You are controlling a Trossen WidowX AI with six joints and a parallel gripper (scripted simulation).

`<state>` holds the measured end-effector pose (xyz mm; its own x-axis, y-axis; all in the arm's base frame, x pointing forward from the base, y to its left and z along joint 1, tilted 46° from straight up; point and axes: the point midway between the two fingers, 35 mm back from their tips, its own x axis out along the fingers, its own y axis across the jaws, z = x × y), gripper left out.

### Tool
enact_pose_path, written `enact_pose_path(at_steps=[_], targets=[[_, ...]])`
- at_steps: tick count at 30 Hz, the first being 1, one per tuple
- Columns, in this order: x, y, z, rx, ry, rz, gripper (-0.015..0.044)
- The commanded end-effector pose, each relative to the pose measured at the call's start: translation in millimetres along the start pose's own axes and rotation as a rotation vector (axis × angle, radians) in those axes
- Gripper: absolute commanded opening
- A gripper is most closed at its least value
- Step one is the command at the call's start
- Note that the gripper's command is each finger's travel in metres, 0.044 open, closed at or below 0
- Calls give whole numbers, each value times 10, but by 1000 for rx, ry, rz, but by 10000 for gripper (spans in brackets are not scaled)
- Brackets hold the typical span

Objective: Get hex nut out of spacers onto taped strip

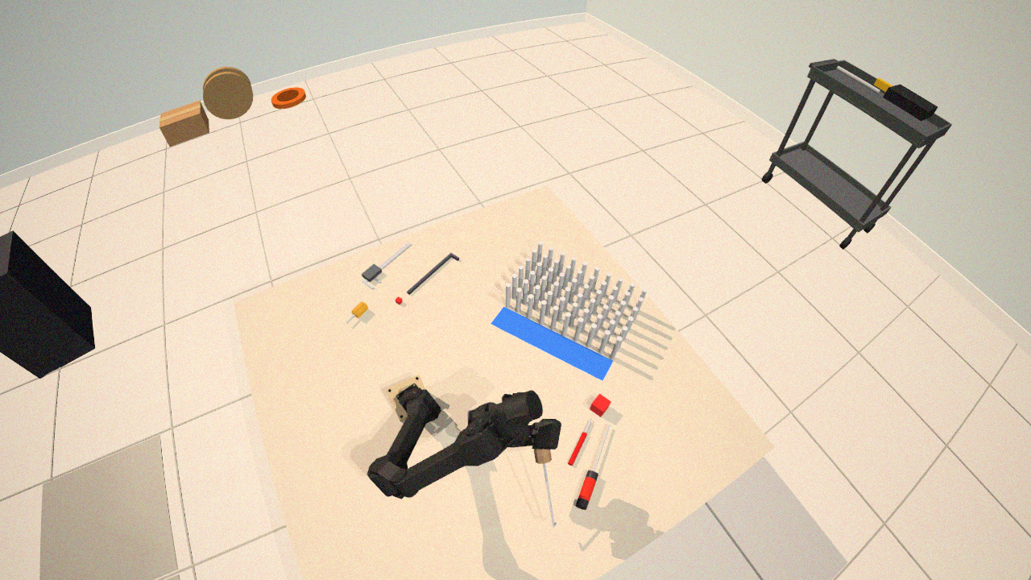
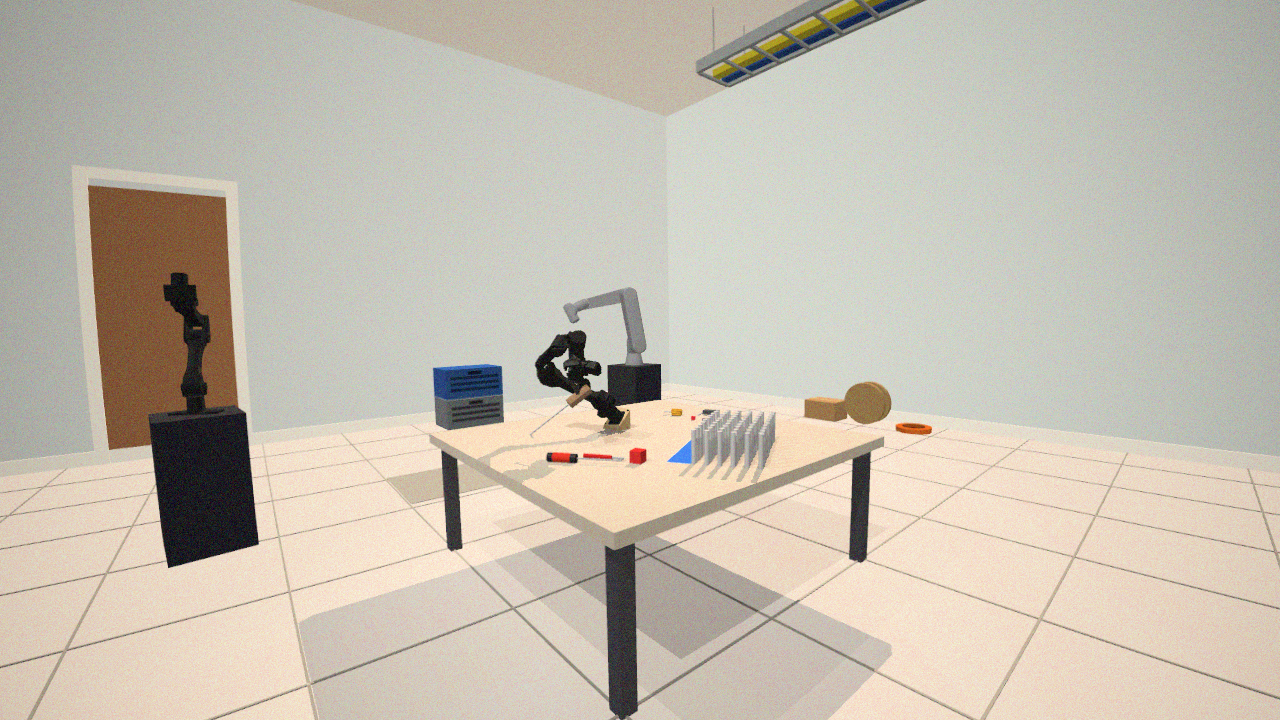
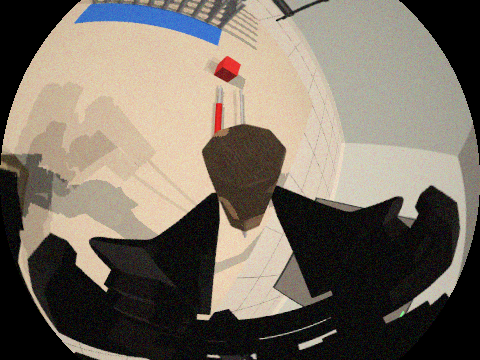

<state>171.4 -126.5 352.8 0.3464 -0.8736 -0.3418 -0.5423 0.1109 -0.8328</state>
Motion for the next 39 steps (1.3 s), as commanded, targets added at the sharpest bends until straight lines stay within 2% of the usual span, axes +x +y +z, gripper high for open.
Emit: enact_pose_path(at_steps=[1, 14, 19, 39], targets=[[-5, -27, 143, 137, -51, 4, 0], [-8, -36, 478, 550, -153, 73, 0], [-18, -153, 668, 534, -188, 55, 0], [-3, -46, 979, 1117, -205, 238, 0]])
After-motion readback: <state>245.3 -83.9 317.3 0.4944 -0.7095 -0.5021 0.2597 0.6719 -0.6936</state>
